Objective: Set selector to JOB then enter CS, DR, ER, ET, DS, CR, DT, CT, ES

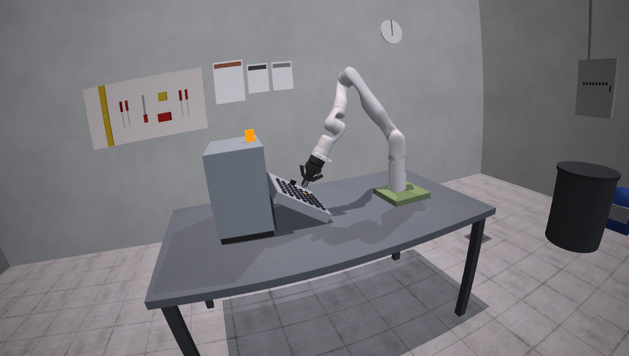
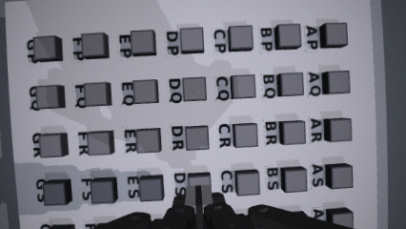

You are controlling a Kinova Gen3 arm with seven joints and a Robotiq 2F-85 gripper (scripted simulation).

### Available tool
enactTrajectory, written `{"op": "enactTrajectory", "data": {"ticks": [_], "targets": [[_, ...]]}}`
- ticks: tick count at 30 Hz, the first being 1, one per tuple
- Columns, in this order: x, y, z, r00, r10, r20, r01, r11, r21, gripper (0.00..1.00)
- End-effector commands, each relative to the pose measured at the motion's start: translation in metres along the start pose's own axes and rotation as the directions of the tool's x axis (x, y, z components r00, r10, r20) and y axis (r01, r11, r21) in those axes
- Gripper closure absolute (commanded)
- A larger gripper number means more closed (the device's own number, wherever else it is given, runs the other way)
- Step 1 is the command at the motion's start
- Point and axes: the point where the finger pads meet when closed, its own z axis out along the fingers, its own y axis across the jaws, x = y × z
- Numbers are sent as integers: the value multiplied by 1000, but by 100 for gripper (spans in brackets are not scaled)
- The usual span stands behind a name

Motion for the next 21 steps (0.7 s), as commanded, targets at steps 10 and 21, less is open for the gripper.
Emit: {"op": "enactTrajectory", "data": {"ticks": [10,21], "targets": [[-3,1,-1,1000,-30,0,30,1000,-2,90],[-11,1,-2,994,-109,0,109,994,-2,90]]}}
